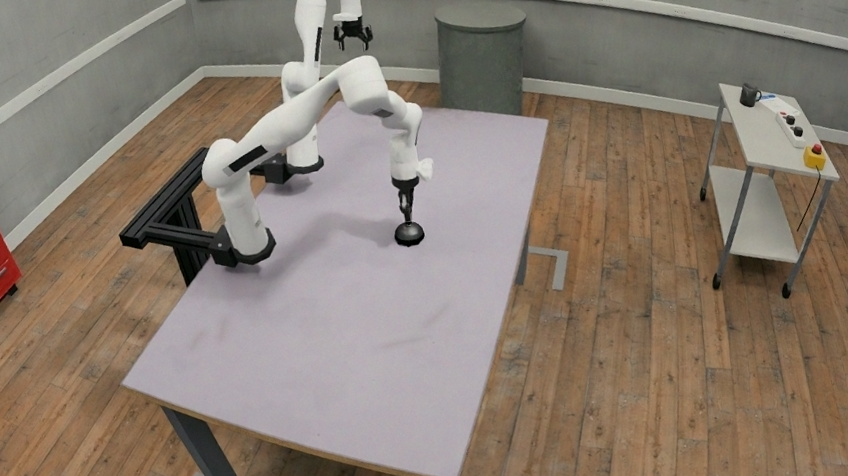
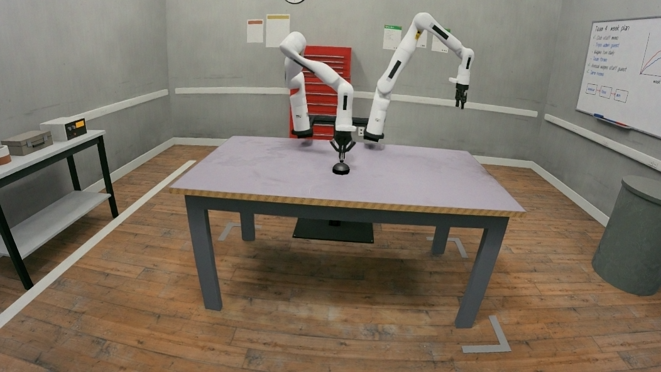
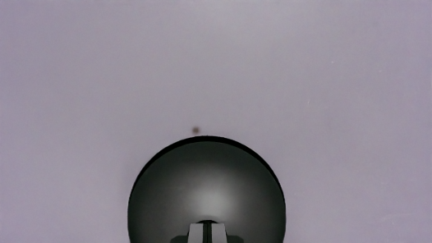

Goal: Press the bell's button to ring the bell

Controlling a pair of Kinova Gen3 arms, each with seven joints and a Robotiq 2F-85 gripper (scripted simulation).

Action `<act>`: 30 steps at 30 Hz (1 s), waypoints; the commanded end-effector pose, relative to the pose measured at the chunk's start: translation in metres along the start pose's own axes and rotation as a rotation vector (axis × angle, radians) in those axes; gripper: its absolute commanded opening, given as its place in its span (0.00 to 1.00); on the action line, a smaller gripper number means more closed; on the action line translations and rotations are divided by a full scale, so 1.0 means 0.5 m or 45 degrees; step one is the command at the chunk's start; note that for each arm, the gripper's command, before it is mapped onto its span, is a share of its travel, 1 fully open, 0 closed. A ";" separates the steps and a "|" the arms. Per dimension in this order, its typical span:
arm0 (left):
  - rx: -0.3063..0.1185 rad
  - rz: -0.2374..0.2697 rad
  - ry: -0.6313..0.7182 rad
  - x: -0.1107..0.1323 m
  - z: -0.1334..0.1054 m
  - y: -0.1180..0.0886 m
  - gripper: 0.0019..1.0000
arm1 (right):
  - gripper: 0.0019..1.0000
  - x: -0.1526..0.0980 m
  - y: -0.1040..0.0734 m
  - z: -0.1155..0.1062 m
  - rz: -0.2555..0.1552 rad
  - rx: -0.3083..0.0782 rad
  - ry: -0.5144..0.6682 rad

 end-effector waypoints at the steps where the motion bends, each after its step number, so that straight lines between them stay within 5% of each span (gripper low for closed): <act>1: -0.002 0.000 0.000 0.000 0.000 -0.001 1.00 | 0.10 0.000 -0.002 0.001 0.000 0.002 0.000; 20: -0.002 0.000 0.000 0.000 0.000 -0.001 1.00 | 0.10 0.000 -0.004 0.001 0.000 0.002 0.000; 30: -0.002 0.000 0.000 0.000 0.000 -0.001 1.00 | 0.10 0.000 -0.035 0.001 0.000 0.002 0.000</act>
Point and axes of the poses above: on each arm, the point where the finger pads meet when closed, its own y axis out along the fingers, its own x axis across the jaws, z = x × y, the point moved 8 cm from there along -y, back along the fingers, and after that the axes turned 11 degrees about -y, right-handed, at the moved point
